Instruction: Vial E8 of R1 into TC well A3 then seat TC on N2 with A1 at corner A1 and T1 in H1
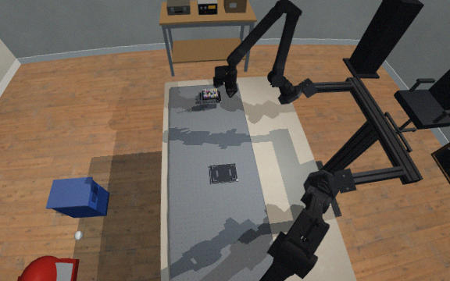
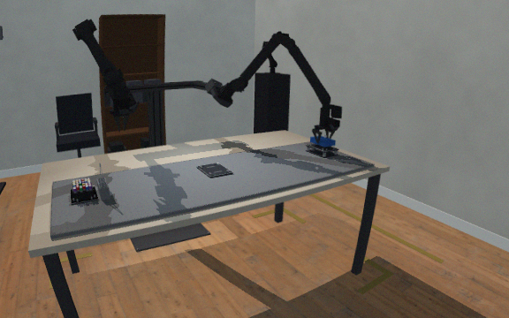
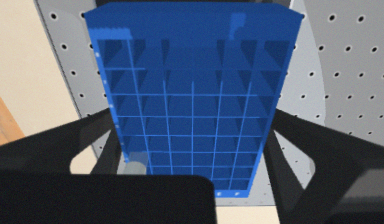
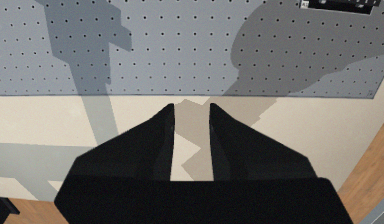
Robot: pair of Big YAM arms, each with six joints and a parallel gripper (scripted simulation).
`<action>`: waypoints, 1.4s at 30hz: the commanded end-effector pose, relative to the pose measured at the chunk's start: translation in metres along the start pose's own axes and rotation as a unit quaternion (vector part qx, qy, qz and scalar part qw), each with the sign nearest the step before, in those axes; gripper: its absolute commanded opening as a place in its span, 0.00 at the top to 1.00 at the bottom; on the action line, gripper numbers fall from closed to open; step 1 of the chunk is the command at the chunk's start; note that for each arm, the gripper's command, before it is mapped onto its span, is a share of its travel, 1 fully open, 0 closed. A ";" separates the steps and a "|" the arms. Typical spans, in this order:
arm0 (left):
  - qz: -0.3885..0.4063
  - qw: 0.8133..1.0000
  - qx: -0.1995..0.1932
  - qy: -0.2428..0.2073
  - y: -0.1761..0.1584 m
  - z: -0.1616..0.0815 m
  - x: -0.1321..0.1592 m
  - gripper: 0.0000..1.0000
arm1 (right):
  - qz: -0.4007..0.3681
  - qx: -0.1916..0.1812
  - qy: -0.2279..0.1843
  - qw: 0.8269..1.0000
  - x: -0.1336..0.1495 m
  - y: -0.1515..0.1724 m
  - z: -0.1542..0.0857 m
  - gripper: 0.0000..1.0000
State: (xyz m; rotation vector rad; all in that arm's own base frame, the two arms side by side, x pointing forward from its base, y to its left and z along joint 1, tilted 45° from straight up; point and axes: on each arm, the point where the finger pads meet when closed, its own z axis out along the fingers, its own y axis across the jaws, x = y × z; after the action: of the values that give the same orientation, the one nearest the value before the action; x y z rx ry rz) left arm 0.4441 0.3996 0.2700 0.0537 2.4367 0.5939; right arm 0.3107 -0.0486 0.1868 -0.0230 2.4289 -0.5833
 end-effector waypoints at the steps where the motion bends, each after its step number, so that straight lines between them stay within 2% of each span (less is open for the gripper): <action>1: -0.002 1.000 -0.005 -0.009 0.002 0.003 -0.009 1.00 | 0.009 0.001 -0.009 1.000 -0.010 -0.003 -0.006 0.76; 4: -0.003 1.000 -0.005 -0.009 0.002 0.003 -0.009 1.00 | 0.009 0.001 -0.009 1.000 -0.010 -0.003 -0.006 0.76; 5: -0.002 1.000 -0.012 -0.016 0.006 -0.006 -0.014 1.00 | 0.009 0.001 -0.009 1.000 -0.010 -0.003 -0.006 0.76; 10: -0.002 1.000 -0.009 -0.013 0.005 0.001 -0.014 1.00 | 0.009 0.001 -0.009 1.000 -0.010 -0.003 -0.006 0.76; 21: -0.001 1.000 -0.014 -0.018 0.012 0.000 -0.021 1.00 | 0.009 0.001 -0.009 1.000 -0.010 -0.003 -0.006 0.76; 22: 0.000 1.000 -0.019 -0.023 0.014 -0.007 -0.024 1.00 | 0.009 0.001 -0.009 1.000 -0.010 -0.003 -0.006 0.76; 26: -0.001 1.000 -0.013 -0.017 0.011 0.003 -0.020 1.00 | 0.009 0.001 -0.009 1.000 -0.010 -0.003 -0.006 0.76; 31: -0.001 1.000 -0.017 -0.021 0.013 -0.001 -0.023 1.00 | 0.009 0.001 -0.009 1.000 -0.010 -0.003 -0.006 0.76; 35: -0.001 1.000 -0.011 -0.015 0.011 0.007 -0.020 1.00 | 0.009 0.001 -0.009 1.000 -0.010 -0.003 -0.006 0.76; 38: -0.001 1.000 -0.012 -0.016 0.012 0.007 -0.021 1.00 | 0.009 0.001 -0.009 1.000 -0.010 -0.003 -0.006 0.76; 39: 0.000 0.999 -0.021 -0.025 0.017 -0.007 -0.027 1.00 | 0.009 0.001 -0.009 1.000 -0.010 -0.003 -0.006 0.76; 42: 0.000 1.000 -0.016 -0.020 0.014 0.002 -0.024 1.00 | 0.009 0.001 -0.009 1.000 -0.010 -0.003 -0.006 0.76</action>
State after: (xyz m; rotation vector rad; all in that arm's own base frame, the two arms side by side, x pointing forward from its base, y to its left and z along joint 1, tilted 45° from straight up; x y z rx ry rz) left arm 0.4483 0.4020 0.2607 0.0522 2.4467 0.5857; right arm 0.3107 -0.0486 0.1868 -0.0230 2.4289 -0.5833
